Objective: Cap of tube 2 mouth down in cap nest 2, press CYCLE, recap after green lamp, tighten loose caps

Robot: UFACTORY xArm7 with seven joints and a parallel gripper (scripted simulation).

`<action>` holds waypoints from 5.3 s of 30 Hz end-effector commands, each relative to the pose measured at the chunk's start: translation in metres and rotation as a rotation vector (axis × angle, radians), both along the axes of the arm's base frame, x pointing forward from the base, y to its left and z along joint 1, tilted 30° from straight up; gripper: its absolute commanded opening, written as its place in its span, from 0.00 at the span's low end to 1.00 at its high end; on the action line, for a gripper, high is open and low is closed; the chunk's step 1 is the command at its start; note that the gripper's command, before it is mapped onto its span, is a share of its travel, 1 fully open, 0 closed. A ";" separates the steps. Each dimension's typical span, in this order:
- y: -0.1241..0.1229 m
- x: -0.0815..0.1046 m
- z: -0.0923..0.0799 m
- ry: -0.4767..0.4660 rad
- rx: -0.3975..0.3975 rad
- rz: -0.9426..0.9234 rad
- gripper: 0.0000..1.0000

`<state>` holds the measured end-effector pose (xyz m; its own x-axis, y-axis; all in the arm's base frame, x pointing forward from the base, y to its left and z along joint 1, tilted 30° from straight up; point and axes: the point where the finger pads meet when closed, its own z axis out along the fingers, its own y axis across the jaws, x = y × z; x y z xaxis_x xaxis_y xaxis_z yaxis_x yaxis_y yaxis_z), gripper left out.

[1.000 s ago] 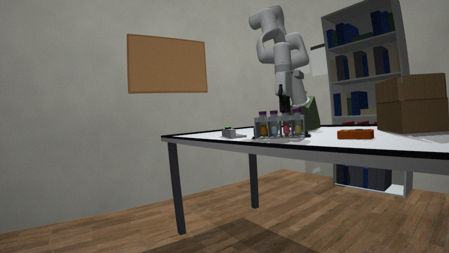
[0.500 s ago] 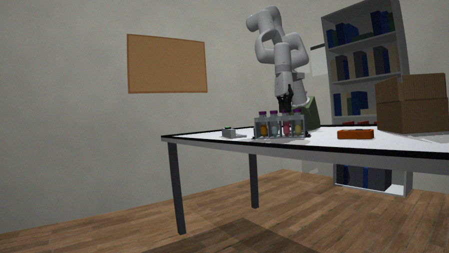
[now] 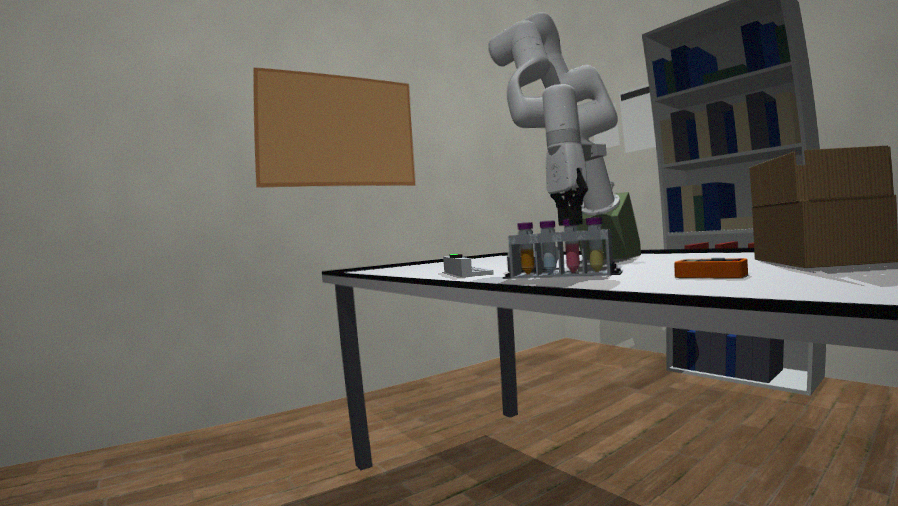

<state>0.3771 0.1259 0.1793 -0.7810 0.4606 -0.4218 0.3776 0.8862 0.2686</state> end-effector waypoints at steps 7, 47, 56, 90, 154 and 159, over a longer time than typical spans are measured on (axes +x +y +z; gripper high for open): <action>0.000 0.001 0.001 0.003 0.051 -0.086 0.00; 0.000 0.001 0.000 0.078 0.784 -1.358 0.46; 0.001 0.001 0.000 0.078 0.784 -1.358 0.46; 0.001 0.001 0.001 0.020 0.221 -0.381 0.00; 0.014 -0.026 0.038 0.047 0.481 -0.832 0.46; 0.047 -0.036 0.035 0.028 0.309 -0.531 0.46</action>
<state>0.3450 0.1530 0.2143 -0.2471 0.9645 -0.0930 0.8269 0.2599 0.4987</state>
